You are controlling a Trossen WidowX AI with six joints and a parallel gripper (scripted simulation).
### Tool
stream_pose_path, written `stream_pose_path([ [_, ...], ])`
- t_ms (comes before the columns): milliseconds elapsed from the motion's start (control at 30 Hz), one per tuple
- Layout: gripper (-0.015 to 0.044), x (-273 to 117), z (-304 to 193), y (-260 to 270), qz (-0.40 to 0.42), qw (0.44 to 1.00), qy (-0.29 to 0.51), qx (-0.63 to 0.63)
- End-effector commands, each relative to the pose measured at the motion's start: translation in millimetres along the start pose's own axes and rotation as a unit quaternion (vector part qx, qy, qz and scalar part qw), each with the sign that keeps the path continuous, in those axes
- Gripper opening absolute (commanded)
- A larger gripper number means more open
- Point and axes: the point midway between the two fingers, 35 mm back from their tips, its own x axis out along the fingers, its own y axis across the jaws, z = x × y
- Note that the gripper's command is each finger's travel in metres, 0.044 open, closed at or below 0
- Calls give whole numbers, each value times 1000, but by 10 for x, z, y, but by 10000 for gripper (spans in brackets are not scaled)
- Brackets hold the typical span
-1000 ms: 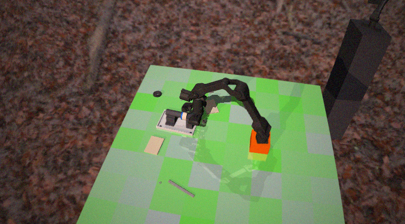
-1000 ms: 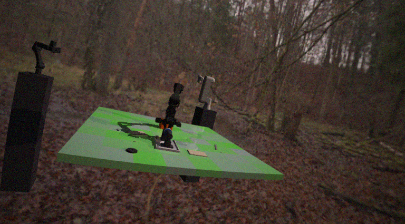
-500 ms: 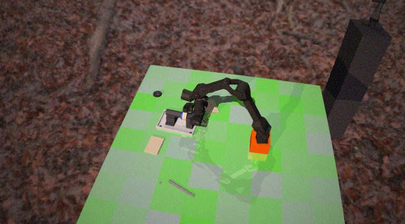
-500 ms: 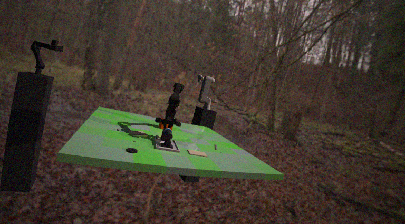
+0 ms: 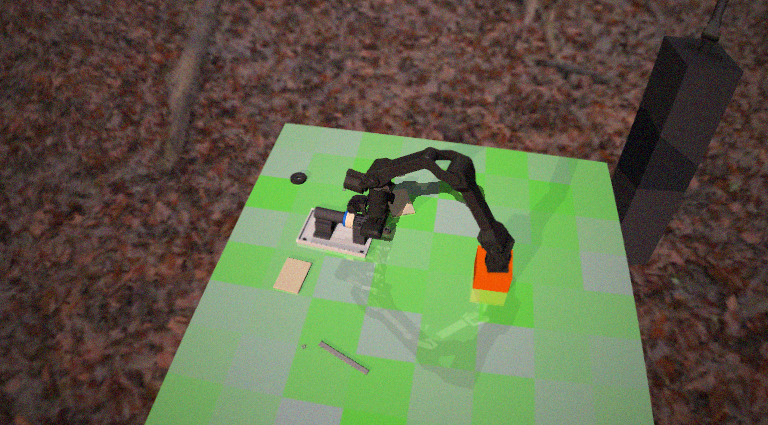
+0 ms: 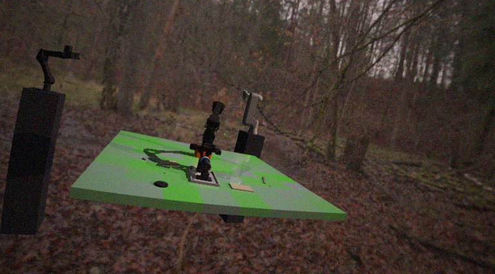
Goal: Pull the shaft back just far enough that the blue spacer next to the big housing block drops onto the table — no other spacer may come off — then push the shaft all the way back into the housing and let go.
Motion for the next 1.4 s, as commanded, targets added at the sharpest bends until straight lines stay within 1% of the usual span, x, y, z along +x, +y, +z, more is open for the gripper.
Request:
stream_pose_path([
  [0,0,4,-15,-5,-2,1000,1,-2],
  [1367,0,5,-63,-5,-2,1000,1,-1],
])
